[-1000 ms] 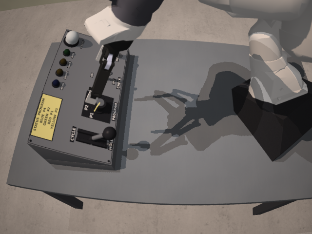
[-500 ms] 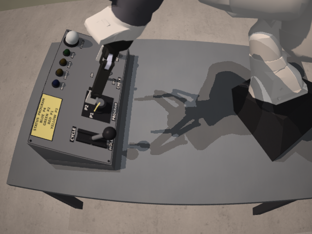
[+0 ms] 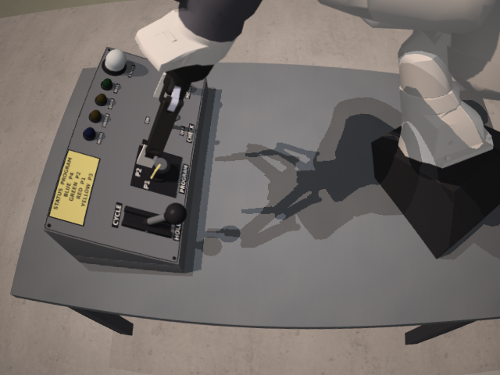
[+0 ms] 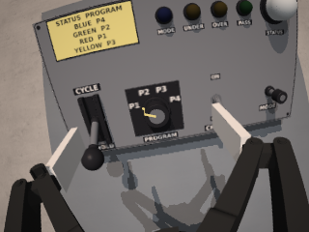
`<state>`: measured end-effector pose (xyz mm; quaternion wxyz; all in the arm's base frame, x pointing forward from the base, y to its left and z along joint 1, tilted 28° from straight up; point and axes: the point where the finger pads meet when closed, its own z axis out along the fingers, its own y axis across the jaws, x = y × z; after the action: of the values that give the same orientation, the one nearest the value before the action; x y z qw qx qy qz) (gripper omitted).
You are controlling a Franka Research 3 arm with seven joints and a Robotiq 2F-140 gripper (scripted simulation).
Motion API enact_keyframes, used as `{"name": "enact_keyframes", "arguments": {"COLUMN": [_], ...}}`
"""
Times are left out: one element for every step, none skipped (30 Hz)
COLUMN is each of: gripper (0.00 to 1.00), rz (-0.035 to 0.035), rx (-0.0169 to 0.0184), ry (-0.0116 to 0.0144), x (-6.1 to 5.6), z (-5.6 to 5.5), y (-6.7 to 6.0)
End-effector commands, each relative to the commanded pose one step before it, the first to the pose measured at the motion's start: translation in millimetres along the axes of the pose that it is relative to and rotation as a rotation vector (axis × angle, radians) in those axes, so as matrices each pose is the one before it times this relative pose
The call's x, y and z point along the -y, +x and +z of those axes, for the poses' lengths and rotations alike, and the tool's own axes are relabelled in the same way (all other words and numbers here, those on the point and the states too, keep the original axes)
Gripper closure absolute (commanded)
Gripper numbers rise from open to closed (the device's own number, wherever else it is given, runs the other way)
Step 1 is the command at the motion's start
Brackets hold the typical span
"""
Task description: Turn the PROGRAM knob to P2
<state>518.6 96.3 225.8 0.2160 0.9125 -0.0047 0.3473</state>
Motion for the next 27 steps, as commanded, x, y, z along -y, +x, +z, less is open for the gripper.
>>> {"name": "enact_keyframes", "arguments": {"gripper": [0.00,0.00,0.00,0.00,0.00,0.00,0.00,0.00,0.00,0.00,0.00,0.00,0.00,0.00,0.00,0.00,0.56,0.56,0.56,0.56,0.56,0.56,0.56,0.56,0.56,0.56,0.56], "rz": [0.00192,0.00000,0.00000,0.00000,0.00000,0.00000,0.00000,0.00000,0.00000,0.00000,0.00000,0.00000,0.00000,0.00000,0.00000,0.00000,0.00000,0.00000,0.00000,0.00000,0.00000,0.00000,0.00000,0.00000,0.00000,0.00000,0.00000], "rx": [0.00163,0.00000,0.00000,0.00000,0.00000,0.00000,0.00000,0.00000,0.00000,0.00000,0.00000,0.00000,0.00000,0.00000,0.00000,0.00000,0.00000,0.00000,0.00000,0.00000,0.00000,0.00000,0.00000,0.00000,0.00000,0.00000,0.00000], "ry": [-0.00114,0.00000,0.00000,0.00000,0.00000,0.00000,0.00000,0.00000,0.00000,0.00000,0.00000,0.00000,0.00000,0.00000,0.00000,0.00000,0.00000,0.00000,0.00000,0.00000,0.00000,0.00000,0.00000,0.00000,0.00000,0.00000,0.00000], "x": [-0.26,0.00,0.00,0.00,0.00,0.00,0.00,0.00,0.00,0.00,0.00,0.00,0.00,0.00,0.00,0.00,0.00,0.00,0.00,0.00,0.00,0.00,0.00,0.00,0.00,0.00,0.00], "z": [-0.53,0.00,0.00,0.00,0.00,0.00,0.00,0.00,0.00,0.00,0.00,0.00,0.00,0.00,0.00,0.00,0.00,0.00,0.00,0.00,0.00,0.00,0.00,0.00,0.00,0.00,0.00], "y": [0.05,0.00,0.00,0.00,0.00,0.00,0.00,0.00,0.00,0.00,0.00,0.00,0.00,0.00,0.00,0.00,0.00,0.00,0.00,0.00,0.00,0.00,0.00,0.00,0.00,0.00,0.00]}}
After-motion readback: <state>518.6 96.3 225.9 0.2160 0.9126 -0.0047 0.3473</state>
